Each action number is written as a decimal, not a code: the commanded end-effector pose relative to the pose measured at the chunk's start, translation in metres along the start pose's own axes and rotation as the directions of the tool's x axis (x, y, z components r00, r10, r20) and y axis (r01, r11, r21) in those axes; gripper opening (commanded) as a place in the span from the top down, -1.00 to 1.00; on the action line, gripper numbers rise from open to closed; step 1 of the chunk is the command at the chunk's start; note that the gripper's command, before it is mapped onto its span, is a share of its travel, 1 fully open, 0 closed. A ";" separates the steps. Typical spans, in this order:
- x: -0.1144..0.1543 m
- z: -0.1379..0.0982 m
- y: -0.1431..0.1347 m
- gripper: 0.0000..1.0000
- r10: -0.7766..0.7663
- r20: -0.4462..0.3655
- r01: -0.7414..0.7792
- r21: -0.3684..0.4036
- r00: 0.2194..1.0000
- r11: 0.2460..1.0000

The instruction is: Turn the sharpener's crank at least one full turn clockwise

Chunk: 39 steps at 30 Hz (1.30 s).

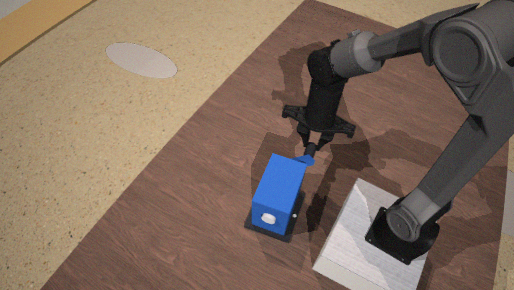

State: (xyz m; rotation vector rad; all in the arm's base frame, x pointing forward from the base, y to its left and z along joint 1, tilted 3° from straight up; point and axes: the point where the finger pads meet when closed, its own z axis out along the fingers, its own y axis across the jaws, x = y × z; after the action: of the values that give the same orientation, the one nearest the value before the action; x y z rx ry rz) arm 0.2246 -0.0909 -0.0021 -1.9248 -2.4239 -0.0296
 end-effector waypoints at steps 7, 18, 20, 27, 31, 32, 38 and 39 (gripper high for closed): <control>0.000 -0.005 0.006 0.60 -0.001 0.003 0.001 -0.005 1.000 1.000; 0.000 -0.010 0.014 0.60 -0.001 0.001 0.001 -0.002 1.000 1.000; 0.000 -0.011 0.017 0.60 0.000 0.001 0.000 -0.002 1.000 1.000; 0.000 -0.013 0.024 0.60 0.000 0.001 0.000 -0.002 1.000 1.000; 0.000 -0.013 0.028 0.60 0.000 0.001 0.000 -0.002 1.000 1.000; 0.000 -0.013 0.029 0.60 0.000 0.001 0.000 -0.002 1.000 1.000; 0.000 -0.014 0.034 0.60 0.000 0.001 0.000 -0.003 1.000 1.000; 0.000 -0.014 0.035 0.60 0.000 0.001 0.000 -0.003 1.000 1.000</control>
State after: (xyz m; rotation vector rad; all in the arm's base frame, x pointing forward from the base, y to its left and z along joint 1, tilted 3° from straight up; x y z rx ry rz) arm 0.2571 -0.0840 0.0111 -1.9246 -2.4255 -0.0292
